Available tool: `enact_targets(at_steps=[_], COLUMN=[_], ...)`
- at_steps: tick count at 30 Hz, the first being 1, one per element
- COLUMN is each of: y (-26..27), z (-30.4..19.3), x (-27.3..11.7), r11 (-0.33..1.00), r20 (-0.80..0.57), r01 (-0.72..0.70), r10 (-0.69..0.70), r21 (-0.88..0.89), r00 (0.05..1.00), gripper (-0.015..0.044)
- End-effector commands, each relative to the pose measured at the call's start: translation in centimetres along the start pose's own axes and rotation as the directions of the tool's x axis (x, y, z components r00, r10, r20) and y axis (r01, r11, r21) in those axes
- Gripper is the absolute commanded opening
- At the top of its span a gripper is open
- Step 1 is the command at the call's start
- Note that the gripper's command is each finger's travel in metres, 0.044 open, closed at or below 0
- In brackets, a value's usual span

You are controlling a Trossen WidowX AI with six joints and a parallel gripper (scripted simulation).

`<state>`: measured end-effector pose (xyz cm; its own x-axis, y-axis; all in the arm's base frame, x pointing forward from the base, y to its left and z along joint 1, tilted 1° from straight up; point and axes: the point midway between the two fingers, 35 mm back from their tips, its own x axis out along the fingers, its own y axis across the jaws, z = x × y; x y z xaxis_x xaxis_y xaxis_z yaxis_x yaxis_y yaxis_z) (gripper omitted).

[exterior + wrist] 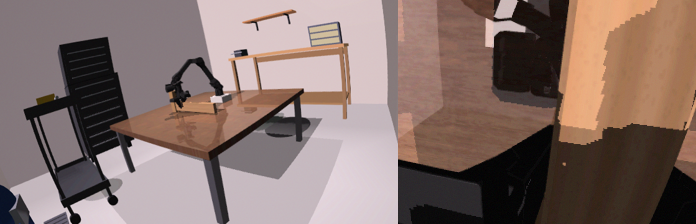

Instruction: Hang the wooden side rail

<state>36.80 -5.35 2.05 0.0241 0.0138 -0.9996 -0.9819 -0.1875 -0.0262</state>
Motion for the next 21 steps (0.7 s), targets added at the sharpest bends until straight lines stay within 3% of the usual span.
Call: enact_targets(at_steps=[1,9,13,21], y=[0.0,0.0,0.0,0.0], z=[0.0,0.0,0.0,1.2], x=[0.0,-0.2,-3.0,-4.0], r11=[1.0,1.0,1.0,1.0], r20=[0.0,0.0,-0.003,-0.003], r01=[0.0,0.0,0.001,0.002], r10=[0.0,0.0,-0.001,-0.002], r21=[0.0,0.0,0.002,0.002], r00=[1.0,1.0,1.0,1.0], gripper=[0.0131,0.0341,0.044,0.044])
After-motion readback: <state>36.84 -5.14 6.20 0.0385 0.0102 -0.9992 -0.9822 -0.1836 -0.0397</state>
